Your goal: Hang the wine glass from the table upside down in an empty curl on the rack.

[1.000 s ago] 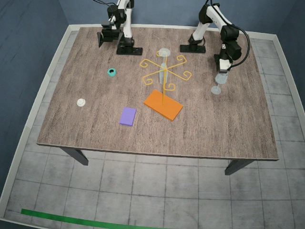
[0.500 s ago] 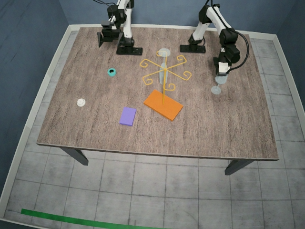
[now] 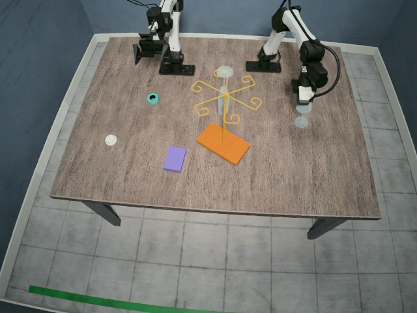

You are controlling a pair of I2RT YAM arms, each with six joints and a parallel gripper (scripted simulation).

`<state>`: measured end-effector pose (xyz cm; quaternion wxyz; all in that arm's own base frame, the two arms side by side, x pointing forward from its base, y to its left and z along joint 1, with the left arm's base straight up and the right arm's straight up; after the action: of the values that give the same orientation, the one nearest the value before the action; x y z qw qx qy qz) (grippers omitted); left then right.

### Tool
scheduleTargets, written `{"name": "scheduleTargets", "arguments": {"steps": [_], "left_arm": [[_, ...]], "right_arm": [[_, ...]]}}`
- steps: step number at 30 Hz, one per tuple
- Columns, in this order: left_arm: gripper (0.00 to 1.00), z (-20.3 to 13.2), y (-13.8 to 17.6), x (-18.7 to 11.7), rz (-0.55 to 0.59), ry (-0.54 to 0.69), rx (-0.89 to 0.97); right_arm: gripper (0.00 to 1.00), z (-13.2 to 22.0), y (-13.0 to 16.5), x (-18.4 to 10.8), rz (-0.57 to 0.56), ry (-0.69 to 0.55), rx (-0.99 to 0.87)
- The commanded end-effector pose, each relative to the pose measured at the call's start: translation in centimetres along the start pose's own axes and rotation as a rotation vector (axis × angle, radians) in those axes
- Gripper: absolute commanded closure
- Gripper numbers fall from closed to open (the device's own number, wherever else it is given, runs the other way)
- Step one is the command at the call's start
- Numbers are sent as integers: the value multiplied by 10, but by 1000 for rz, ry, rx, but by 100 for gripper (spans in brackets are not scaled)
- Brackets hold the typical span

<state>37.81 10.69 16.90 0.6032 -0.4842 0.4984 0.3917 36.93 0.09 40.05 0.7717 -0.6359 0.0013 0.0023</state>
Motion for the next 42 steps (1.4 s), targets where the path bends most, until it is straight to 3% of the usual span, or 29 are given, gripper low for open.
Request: {"name": "scheduleTargets", "arguments": {"steps": [1,15,17,22,42], "left_arm": [[100,4,-8,-8,-39,-24,16],[100,0,-5,-6,-7,-6,19],[100,8,-11,-18,-57,-38,11],[100,9,-3,-7,-4,-8,-4],[100,3,-8,-35,6,-1,2]], "right_arm": [[0,1,-6,-1,-6,-4,-2],[0,1,-6,-1,-6,-4,-2],[0,1,-6,-1,-6,-4,-2],[0,1,-6,-1,-6,-4,-2],[0,1,-6,-1,-6,-4,-2]]}}
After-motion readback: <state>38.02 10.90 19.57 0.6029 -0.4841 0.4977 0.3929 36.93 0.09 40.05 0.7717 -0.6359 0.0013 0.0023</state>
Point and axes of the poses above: on each arm, the point where the finger pads meet when closed, its own x axis out along the fingers, its own z axis across the jaws, y = z × x, the point moved 1 cm from there along -x, back along the fingers, and after that the axes turned 11 degrees about x, right-handed, at the moved point
